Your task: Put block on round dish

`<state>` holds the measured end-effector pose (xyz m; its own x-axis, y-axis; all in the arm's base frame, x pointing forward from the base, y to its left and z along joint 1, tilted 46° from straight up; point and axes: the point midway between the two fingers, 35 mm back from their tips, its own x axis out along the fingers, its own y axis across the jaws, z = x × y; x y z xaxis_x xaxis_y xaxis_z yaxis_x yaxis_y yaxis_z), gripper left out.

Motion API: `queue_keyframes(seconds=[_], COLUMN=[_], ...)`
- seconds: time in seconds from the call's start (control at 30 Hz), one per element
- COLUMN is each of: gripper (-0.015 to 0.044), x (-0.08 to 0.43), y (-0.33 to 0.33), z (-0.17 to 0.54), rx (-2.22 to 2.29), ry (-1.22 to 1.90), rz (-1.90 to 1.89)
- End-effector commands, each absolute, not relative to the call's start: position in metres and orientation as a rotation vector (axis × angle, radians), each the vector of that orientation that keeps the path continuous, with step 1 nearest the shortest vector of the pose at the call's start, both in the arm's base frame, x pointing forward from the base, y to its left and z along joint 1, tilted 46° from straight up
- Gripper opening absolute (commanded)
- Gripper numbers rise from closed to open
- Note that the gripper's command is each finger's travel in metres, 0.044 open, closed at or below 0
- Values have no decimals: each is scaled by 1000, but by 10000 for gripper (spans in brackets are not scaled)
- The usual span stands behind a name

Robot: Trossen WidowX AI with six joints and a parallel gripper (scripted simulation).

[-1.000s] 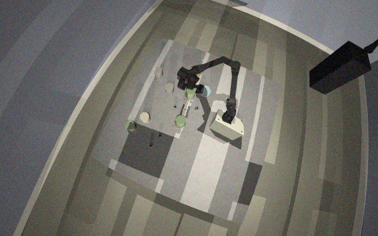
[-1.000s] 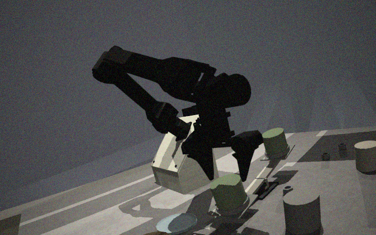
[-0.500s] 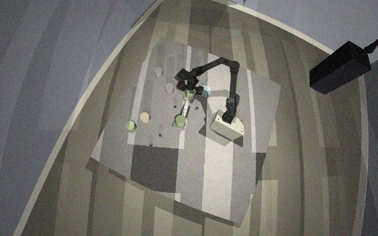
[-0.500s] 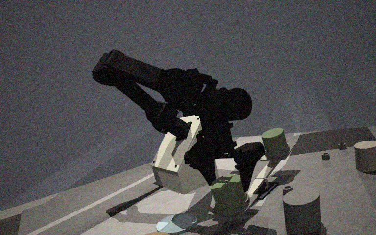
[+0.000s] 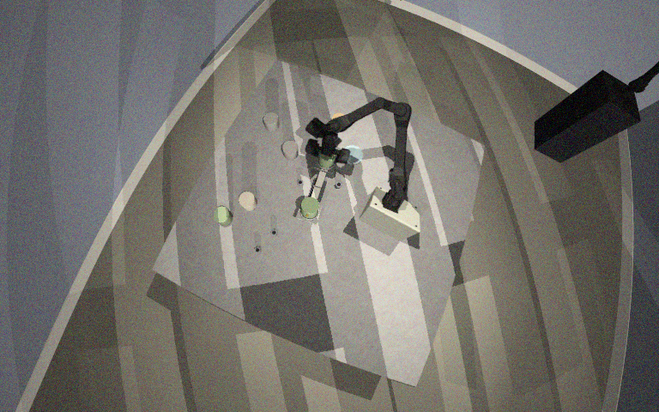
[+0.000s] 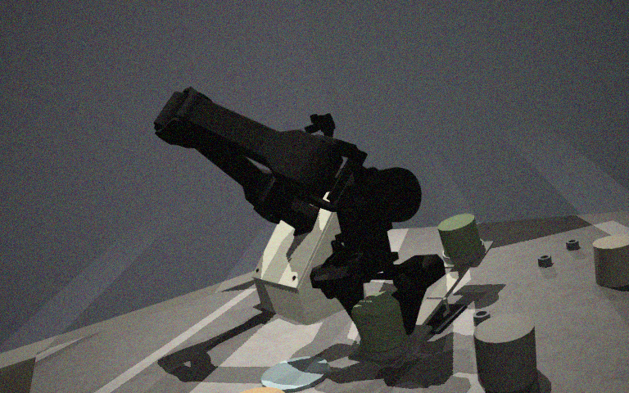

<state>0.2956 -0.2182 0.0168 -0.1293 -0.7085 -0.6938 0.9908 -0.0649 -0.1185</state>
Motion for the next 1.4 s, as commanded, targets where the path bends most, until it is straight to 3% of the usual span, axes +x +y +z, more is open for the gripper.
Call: queue_keyframes(seconds=[0.0,0.23,0.63,1.37], gripper=[348,301,0,0], x=[294,294,297,305], y=[-219,-219,-212,-192], z=[14,14,21,38], rx=[547,547,550,556], ry=[694,694,695,699], rz=[-1589,-1589,-1587,-1585])
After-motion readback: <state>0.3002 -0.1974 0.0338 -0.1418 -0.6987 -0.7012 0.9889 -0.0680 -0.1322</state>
